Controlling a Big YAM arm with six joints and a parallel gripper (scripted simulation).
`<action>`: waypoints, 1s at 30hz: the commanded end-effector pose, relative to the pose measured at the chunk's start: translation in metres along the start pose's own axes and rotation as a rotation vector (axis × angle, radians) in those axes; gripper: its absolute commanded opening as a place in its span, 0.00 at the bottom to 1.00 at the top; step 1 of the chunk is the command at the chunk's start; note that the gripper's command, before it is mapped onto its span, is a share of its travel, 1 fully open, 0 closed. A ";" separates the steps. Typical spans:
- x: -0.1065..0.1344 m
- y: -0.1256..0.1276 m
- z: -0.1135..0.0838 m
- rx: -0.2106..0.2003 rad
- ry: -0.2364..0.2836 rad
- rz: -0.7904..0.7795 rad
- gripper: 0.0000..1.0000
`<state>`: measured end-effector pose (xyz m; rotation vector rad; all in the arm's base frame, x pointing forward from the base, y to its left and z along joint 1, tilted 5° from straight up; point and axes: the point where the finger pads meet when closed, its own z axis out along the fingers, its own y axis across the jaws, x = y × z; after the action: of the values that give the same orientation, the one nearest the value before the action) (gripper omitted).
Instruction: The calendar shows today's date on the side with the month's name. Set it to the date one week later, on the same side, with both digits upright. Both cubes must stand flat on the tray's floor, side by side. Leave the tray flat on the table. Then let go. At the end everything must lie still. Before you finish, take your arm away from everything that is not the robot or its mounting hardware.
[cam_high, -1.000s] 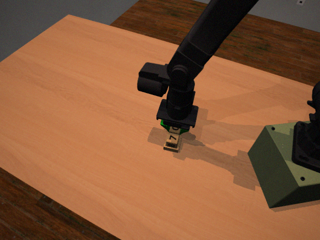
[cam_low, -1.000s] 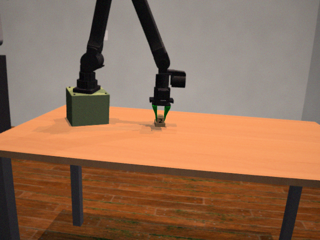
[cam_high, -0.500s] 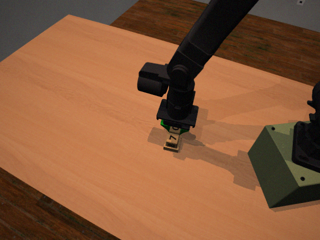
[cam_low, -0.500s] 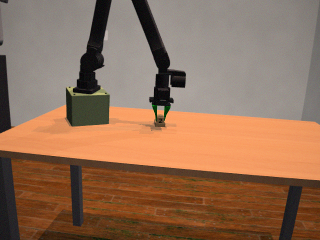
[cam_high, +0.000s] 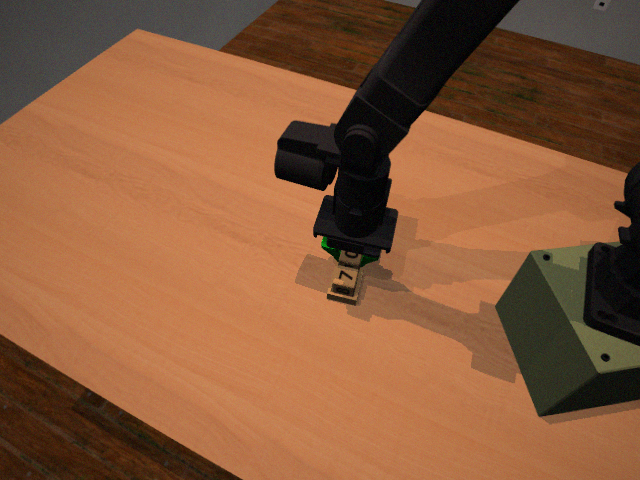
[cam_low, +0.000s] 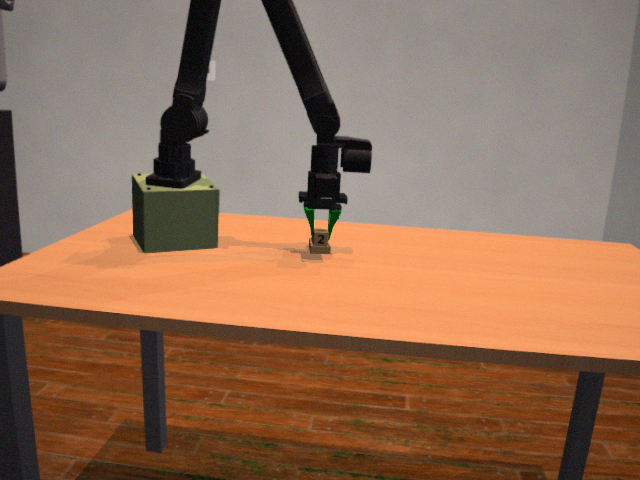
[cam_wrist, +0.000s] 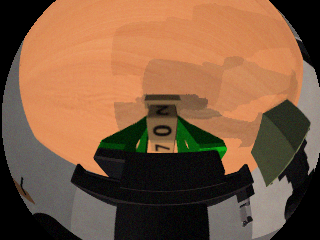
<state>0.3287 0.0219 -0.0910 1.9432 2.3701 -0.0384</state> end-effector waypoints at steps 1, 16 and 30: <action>-0.001 0.012 -0.014 -0.031 -0.002 -0.002 0.27; 0.000 0.014 -0.018 -0.035 -0.002 -0.002 0.27; 0.000 0.015 -0.019 -0.036 -0.002 -0.002 0.27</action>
<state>0.3279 0.0218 -0.0861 1.9437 2.3708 -0.0397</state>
